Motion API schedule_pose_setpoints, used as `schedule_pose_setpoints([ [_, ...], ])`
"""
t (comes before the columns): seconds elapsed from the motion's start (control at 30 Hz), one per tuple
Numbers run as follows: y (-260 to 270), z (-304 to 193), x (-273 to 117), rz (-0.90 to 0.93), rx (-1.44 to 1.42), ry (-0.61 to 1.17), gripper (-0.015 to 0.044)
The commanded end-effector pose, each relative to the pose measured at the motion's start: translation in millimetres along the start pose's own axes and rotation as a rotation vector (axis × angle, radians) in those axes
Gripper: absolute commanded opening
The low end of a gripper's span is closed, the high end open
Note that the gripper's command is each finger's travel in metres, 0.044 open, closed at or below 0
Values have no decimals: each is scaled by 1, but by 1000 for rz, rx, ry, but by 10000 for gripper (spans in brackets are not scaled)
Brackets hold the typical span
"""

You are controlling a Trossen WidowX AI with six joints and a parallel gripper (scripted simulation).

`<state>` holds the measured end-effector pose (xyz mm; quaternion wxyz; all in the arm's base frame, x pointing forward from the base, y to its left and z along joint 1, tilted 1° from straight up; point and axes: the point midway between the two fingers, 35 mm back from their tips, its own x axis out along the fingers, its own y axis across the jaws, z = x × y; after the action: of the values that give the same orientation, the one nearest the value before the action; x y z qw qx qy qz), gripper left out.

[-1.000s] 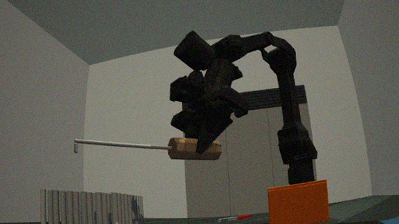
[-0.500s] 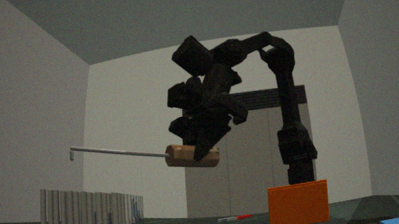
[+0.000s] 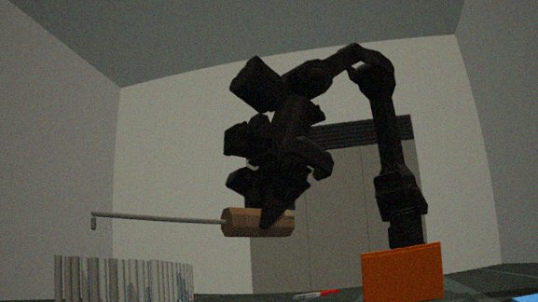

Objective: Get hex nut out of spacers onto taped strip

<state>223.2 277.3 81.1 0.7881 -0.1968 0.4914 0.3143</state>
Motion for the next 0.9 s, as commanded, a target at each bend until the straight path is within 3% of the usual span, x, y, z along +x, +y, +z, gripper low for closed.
schedule_pose_setpoints([
  [0.0,-1,-1,4,-4,4,-4,0],
  [0.87,0,-9,31,-4,4,-4,0],
])
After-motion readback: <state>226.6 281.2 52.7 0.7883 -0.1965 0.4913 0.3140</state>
